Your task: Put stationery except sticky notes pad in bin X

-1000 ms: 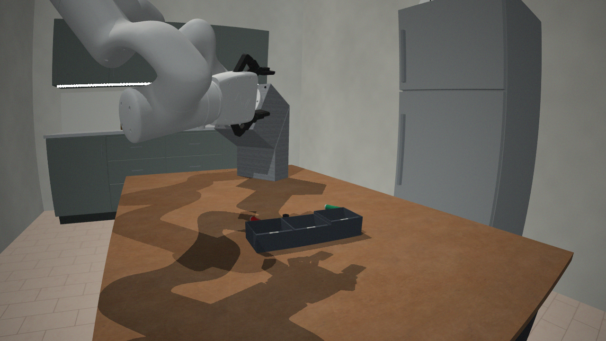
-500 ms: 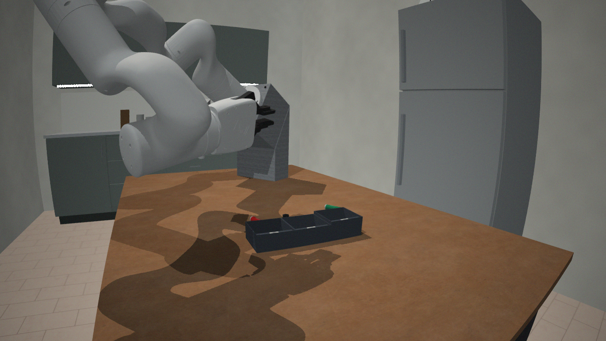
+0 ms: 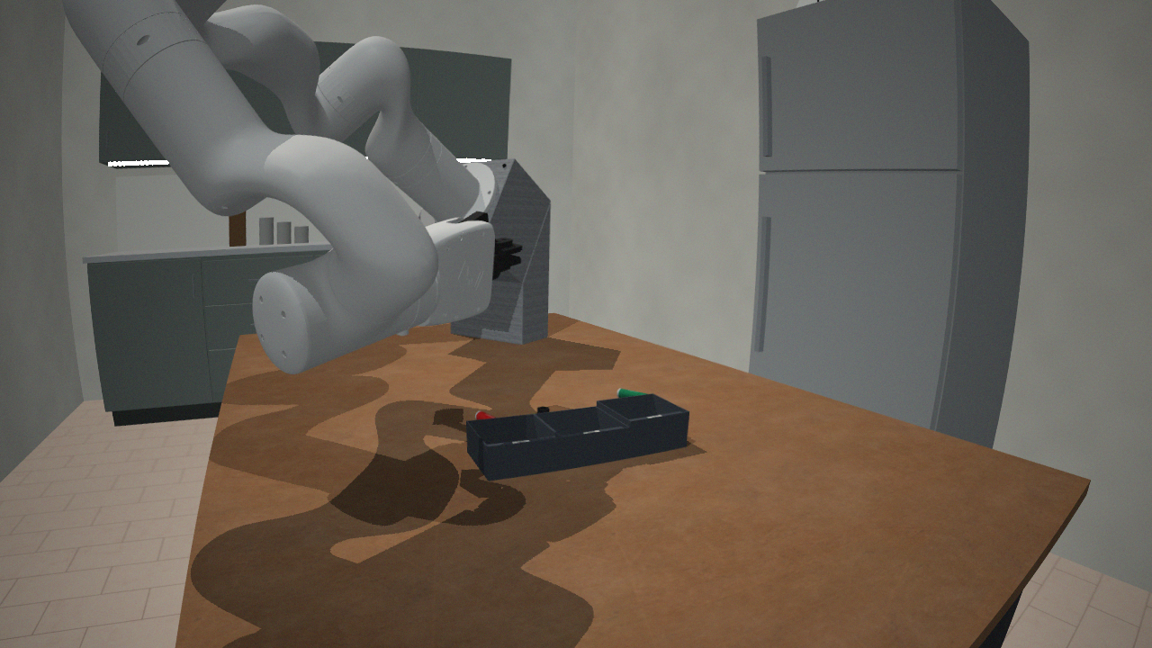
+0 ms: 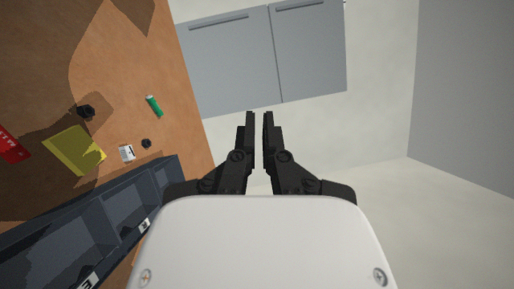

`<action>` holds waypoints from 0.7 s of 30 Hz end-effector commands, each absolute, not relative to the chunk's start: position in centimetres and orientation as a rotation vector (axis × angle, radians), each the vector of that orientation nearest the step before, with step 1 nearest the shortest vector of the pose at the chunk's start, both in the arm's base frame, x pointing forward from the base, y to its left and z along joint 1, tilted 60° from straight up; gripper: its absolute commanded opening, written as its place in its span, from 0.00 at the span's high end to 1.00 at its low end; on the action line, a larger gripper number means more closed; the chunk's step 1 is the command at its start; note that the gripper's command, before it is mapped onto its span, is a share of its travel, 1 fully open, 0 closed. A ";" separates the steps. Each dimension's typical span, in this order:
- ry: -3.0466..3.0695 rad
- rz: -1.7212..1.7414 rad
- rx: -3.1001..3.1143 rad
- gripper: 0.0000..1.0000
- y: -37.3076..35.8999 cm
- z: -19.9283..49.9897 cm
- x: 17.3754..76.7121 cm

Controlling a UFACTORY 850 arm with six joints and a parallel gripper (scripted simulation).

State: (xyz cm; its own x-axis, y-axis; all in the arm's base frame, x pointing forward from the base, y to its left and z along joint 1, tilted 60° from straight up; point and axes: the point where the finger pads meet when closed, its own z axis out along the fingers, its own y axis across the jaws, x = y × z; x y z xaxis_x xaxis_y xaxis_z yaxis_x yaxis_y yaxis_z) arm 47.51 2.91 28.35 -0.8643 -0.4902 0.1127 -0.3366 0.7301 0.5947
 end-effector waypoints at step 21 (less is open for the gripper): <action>-2.246 -0.383 1.239 0.93 1.4 22.5 40.1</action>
